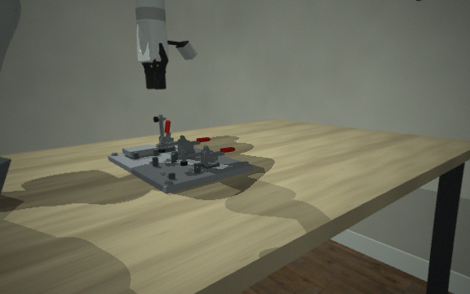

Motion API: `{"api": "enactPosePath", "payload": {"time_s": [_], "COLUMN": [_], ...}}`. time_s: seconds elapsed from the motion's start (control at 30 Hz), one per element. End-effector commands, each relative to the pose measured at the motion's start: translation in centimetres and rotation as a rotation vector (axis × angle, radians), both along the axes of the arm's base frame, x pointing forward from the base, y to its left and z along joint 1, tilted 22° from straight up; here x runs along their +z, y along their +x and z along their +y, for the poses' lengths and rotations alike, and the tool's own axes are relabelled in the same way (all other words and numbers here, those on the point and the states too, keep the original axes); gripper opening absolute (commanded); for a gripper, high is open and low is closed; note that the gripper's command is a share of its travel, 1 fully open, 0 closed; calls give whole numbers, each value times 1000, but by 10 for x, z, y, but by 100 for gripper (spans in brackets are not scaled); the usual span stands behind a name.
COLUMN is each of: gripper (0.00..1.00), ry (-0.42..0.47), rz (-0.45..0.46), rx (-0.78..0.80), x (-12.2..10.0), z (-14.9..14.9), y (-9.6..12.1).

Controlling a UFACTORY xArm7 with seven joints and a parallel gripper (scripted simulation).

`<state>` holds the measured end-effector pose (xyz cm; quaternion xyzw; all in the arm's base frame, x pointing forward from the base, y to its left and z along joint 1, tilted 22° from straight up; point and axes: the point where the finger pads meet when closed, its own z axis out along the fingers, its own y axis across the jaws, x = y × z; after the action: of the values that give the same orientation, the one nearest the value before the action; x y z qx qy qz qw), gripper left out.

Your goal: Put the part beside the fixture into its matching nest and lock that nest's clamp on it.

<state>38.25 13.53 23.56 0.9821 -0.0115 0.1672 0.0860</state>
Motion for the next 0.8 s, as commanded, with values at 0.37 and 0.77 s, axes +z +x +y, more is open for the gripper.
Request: {"api": "enactPosePath", "payload": {"time_s": [0.37,0.77], "gripper": [47,47], "ry": [1,1], "rz": [-2,-2], "rx": [1,1], "x": [10,0], "z": [1,-1], "y": [25,28]}}
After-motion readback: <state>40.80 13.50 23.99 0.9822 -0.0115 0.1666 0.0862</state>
